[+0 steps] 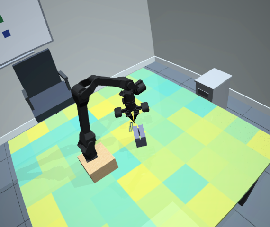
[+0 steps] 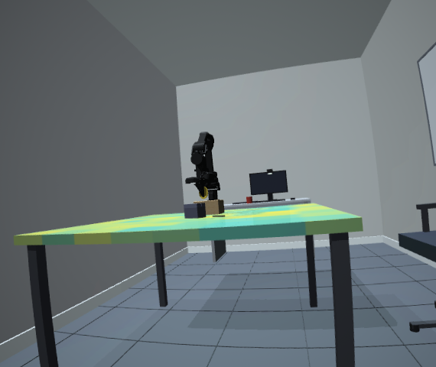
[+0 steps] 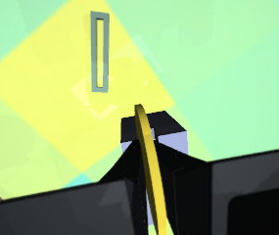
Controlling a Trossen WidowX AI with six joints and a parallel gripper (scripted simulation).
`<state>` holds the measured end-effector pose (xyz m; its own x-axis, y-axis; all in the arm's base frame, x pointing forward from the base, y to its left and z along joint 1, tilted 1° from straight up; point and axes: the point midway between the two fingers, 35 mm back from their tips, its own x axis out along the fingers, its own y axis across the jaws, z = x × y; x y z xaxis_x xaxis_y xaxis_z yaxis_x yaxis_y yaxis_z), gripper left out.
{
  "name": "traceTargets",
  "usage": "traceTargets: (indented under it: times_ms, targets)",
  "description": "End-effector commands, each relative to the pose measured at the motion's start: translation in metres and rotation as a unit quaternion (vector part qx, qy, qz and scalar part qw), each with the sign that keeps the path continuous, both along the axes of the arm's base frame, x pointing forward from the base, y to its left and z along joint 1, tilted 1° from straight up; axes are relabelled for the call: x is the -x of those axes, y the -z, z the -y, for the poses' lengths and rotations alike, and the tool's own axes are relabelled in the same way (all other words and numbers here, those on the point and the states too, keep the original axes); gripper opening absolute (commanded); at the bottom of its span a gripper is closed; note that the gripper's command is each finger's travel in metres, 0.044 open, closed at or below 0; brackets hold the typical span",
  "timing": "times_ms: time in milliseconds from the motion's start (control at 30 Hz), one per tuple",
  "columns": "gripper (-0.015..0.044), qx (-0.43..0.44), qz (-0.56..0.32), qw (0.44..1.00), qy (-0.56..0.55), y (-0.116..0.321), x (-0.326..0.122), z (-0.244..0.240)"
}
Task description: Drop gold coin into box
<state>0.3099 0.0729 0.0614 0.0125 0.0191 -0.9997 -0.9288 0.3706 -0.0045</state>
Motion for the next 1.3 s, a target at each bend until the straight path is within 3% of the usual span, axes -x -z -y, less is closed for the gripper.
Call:
traceTargets:
  times_ms: [0, 633, 1267]
  targets:
    - [0.0000, 0.001, 0.002, 1.000, -0.001, 0.000, 0.001, 0.011]
    - [0.0000, 0.005, 0.002, 1.000, -0.009, 0.001, 0.008, 0.060]
    - [0.0000, 0.003, 0.000, 1.000, -0.008, 0.001, 0.009, 0.059]
